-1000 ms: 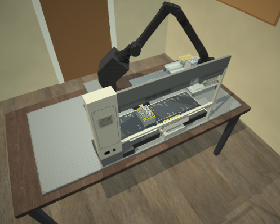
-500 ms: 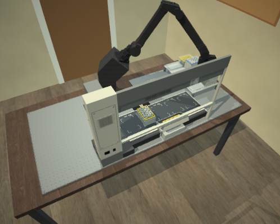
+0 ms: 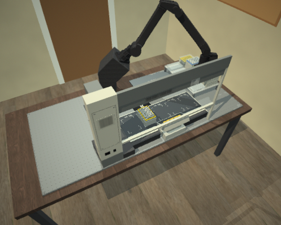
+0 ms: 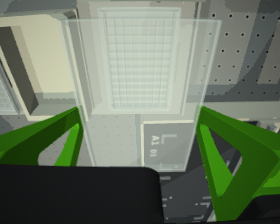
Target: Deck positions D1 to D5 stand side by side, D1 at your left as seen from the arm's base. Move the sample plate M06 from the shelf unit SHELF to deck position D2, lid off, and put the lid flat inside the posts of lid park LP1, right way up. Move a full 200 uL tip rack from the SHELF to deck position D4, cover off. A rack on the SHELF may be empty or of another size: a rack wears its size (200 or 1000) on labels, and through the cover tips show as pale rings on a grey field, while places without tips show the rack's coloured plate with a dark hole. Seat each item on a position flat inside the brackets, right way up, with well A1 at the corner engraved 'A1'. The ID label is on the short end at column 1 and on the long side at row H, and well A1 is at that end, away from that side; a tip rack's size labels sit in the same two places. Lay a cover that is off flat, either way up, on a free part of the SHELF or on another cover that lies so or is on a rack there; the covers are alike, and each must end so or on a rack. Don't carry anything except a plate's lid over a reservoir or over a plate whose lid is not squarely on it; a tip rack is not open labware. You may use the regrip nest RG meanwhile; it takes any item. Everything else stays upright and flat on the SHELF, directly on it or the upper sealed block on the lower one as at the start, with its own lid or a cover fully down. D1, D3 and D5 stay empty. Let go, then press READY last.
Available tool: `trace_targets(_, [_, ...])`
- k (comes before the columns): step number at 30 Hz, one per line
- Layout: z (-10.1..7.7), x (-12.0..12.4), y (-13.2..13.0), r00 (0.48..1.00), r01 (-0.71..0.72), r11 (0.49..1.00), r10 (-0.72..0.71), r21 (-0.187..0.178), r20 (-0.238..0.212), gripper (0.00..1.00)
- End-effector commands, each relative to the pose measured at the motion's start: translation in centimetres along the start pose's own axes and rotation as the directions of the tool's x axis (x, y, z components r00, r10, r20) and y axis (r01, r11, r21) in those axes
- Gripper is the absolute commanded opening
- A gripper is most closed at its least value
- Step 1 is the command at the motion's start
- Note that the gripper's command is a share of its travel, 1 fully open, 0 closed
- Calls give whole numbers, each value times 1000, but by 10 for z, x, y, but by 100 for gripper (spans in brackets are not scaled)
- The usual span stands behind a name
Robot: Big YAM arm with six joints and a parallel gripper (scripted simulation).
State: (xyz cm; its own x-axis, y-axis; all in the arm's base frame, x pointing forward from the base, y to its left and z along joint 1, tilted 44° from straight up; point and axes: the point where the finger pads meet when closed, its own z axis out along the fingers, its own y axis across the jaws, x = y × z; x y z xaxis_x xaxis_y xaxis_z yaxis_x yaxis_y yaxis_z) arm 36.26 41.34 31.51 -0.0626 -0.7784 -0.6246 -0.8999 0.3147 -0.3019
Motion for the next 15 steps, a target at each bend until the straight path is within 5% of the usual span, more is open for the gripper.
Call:
trace_targets(1, [-34, -14, -11, 999, 7, 1000, -8, 28, 44, 0])
trace_targets(15, [-62, -25, -17, 998, 7, 999, -9, 42, 68, 0])
